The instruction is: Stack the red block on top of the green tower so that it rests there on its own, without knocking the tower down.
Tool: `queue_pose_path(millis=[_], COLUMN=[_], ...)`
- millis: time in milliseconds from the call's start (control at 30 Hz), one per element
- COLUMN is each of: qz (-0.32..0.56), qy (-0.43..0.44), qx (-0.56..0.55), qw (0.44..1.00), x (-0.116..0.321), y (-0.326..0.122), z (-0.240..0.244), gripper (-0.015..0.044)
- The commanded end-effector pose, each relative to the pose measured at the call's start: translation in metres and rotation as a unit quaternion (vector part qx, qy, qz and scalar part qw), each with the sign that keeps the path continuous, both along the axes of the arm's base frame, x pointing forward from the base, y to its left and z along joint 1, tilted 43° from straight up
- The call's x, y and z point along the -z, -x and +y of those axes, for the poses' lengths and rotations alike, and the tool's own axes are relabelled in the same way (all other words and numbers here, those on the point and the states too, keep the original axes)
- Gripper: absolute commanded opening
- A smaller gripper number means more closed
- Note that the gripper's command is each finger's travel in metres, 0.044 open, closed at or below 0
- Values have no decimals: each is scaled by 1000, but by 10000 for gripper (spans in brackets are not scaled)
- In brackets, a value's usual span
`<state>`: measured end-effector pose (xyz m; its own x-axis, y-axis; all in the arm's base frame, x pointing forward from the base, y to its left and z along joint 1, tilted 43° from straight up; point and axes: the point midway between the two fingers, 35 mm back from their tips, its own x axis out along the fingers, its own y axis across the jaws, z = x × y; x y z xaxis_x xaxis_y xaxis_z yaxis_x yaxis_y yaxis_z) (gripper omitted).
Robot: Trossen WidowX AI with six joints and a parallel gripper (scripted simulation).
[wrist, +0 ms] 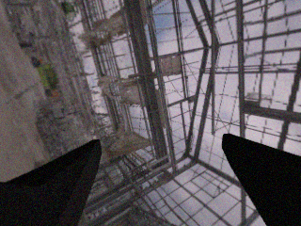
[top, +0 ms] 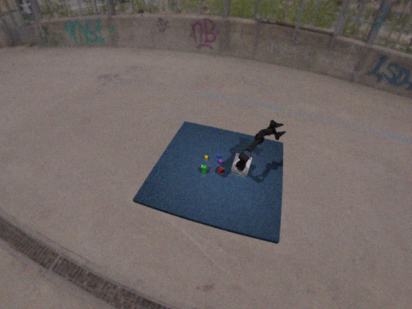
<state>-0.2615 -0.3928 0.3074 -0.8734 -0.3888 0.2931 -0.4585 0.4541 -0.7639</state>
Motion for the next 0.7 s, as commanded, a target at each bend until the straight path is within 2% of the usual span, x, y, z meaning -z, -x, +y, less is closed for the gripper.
queue_pose_path(millis=[0, 33, 300, 467, 667], qz=[-2, -8, -132, -234, -364], qy=[0, -1, -30, -66, -122], qx=[-5, -19, -231, -338, -417], qw=[1000, 1000, 964, 909, 824], x=[1, 3, 52, 91, 137], y=[-2, -7, -108, -182, -268], z=[-2, -7, -71, -89, -81], gripper=[426, 440, 440, 440, 440])
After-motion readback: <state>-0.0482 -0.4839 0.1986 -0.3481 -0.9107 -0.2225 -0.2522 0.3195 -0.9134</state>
